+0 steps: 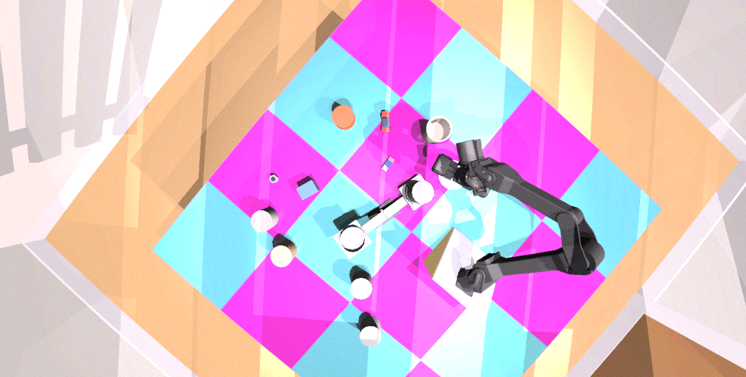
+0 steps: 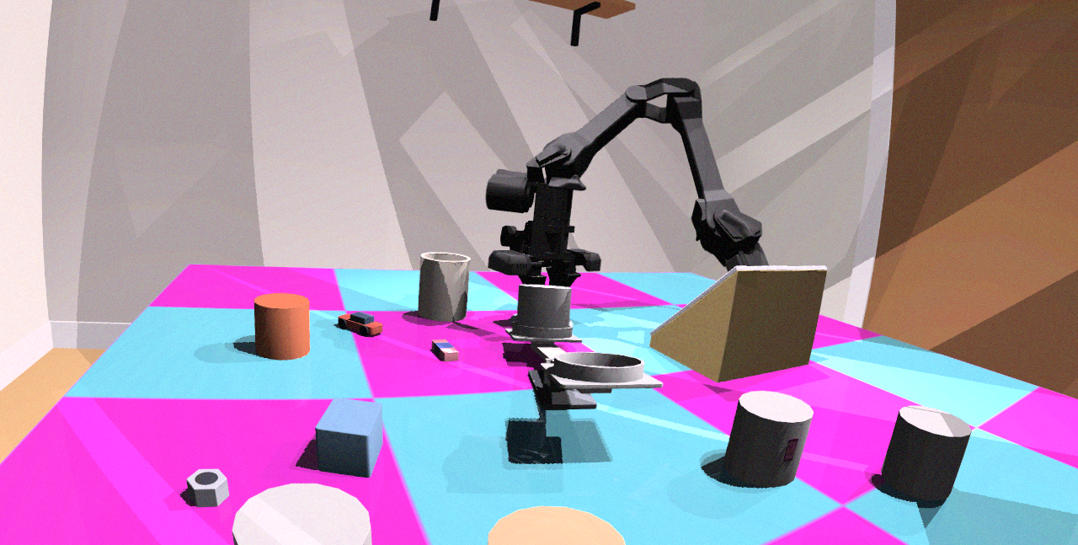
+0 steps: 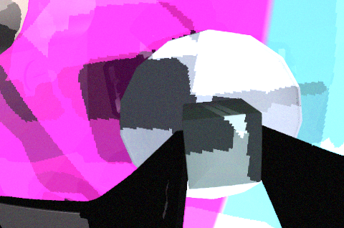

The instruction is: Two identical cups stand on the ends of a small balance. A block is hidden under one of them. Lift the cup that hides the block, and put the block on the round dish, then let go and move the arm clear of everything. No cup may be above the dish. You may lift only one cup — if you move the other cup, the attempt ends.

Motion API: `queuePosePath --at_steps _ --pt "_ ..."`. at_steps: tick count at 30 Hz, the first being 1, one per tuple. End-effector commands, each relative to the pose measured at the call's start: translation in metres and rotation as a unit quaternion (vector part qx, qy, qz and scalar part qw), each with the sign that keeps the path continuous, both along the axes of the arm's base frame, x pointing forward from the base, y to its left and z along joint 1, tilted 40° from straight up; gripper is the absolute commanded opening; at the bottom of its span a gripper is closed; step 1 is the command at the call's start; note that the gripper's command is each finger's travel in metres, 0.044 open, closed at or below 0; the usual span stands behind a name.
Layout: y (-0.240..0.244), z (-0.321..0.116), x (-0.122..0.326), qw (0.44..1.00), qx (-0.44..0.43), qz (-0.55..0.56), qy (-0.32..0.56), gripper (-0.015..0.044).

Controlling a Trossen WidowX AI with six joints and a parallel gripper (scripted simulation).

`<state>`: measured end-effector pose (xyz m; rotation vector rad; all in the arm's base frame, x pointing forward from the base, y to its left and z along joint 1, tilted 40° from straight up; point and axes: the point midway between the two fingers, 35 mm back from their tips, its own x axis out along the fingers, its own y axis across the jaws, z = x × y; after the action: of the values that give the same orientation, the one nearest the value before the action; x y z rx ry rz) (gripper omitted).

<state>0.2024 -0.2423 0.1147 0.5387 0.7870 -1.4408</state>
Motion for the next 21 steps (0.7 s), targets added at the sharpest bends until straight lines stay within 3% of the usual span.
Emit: queuePosePath --at_steps 1,15,18,21 --pt "0.0 0.0 0.0 1.0 0.0 -0.001 -0.001 0.0079" --pt "0.008 0.01 0.002 1.0 0.001 0.0 -0.001 0.044" --pt "0.037 0.04 0.003 1.0 0.004 0.003 0.001 0.044" --pt "0.039 0.042 0.003 1.0 0.004 0.003 0.001 0.044"
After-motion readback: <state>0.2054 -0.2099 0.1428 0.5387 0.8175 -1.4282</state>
